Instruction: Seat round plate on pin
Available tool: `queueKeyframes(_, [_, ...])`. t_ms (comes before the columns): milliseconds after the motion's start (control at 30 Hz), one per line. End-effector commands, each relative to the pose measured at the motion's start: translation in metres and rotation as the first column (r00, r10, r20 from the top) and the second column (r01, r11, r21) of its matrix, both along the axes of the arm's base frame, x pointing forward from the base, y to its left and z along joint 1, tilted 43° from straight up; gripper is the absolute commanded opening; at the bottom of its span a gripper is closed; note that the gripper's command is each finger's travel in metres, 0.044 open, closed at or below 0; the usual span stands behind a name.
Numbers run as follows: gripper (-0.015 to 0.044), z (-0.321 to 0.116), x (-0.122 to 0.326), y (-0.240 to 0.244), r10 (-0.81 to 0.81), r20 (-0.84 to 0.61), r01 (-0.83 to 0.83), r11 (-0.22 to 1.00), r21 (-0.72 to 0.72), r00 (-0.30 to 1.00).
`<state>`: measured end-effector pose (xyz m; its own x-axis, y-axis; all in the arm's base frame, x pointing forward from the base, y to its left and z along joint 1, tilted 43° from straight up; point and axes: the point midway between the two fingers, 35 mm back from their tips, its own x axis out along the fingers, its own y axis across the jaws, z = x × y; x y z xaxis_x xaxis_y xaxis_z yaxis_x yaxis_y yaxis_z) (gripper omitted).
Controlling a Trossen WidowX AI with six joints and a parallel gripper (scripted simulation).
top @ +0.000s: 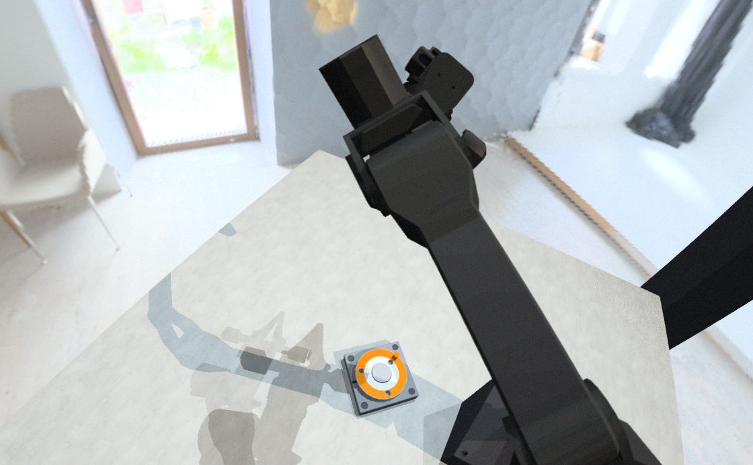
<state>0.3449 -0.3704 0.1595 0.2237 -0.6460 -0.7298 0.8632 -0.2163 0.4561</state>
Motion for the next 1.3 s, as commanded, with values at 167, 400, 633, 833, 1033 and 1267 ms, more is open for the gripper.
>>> queueKeyframes(167, [0.0, -0.102, 0.006, 0.087, 0.586, -0.195, -0.52, 0.799, 0.303, 0.786])
queueKeyframes(400, [0.0, -0.159, -0.012, 0.165, 0.897, -0.098, -0.764, 0.42, 0.489, 0.43])
queueKeyframes(633, [0.0, -0.198, -0.045, 0.252, 0.99, 0.138, -0.85, -0.082, 0.52, -0.011])
queueKeyframes(833, [0.0, -0.211, -0.078, 0.315, 0.894, 0.325, -0.814, -0.424, 0.398, -0.307])
queueKeyframes(1033, [0.0, -0.212, -0.095, 0.341, 0.818, 0.393, -0.78, -0.547, 0.305, -0.42])
queueKeyframes(1267, [0.0, -0.212, -0.094, 0.341, 0.818, 0.393, -0.78, -0.547, 0.305, -0.42])
